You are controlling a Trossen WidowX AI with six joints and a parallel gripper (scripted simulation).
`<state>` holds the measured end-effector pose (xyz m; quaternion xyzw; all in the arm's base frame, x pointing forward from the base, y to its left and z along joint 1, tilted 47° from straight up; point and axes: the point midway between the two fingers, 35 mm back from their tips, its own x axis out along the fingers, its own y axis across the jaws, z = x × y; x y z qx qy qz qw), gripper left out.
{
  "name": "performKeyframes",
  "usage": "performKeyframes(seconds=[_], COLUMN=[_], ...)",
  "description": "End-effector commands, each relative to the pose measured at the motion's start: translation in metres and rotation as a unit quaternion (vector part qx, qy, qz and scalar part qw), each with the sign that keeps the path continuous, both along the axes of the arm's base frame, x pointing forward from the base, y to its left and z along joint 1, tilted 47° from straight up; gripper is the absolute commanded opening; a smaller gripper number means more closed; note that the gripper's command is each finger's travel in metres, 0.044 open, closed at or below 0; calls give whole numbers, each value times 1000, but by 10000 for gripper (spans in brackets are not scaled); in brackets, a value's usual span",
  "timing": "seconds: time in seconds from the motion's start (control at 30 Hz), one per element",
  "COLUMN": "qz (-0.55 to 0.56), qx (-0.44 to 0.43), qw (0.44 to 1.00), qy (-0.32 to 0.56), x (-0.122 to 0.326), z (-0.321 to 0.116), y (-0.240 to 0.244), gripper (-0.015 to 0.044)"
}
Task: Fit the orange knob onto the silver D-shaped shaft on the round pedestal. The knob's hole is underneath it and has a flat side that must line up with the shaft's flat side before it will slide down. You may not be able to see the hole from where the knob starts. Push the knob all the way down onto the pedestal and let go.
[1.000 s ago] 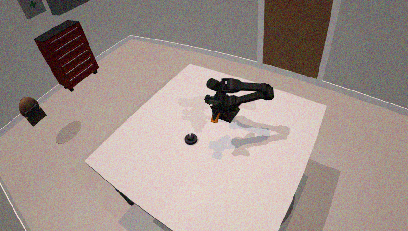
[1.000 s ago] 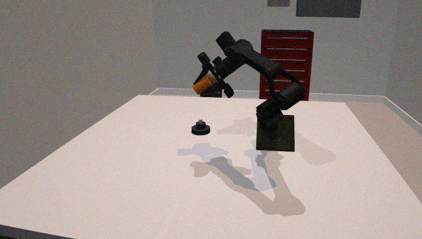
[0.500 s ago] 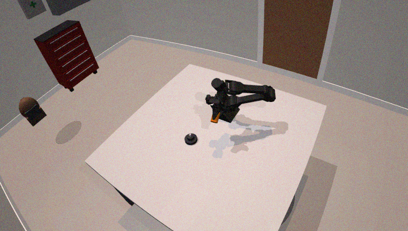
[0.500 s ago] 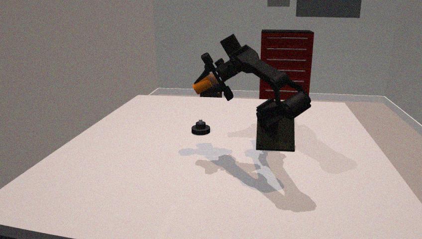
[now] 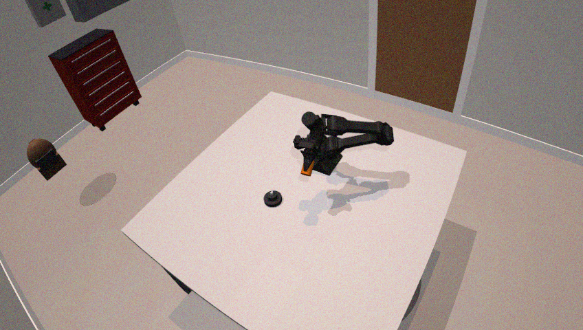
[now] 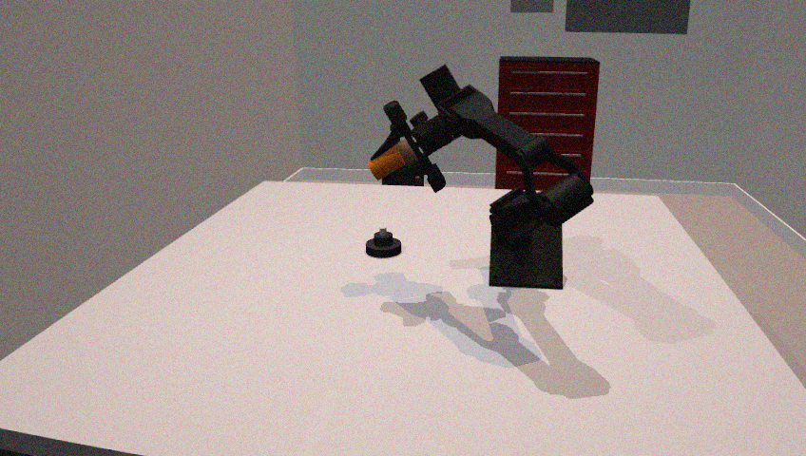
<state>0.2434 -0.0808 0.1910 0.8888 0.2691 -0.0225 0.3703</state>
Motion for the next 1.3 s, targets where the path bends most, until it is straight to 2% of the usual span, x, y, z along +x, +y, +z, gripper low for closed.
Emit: performKeyframes(seconds=[0.0, 0.7, 1.27], qz=[0, 9, 126], qx=[-4, -7, -36], qw=[1000, 1000, 984], qy=[-1, 3, 117], x=[0, 1, 13], z=[0, -3, -21], y=[-1, 5, 26], gripper=[0, 0, 0])
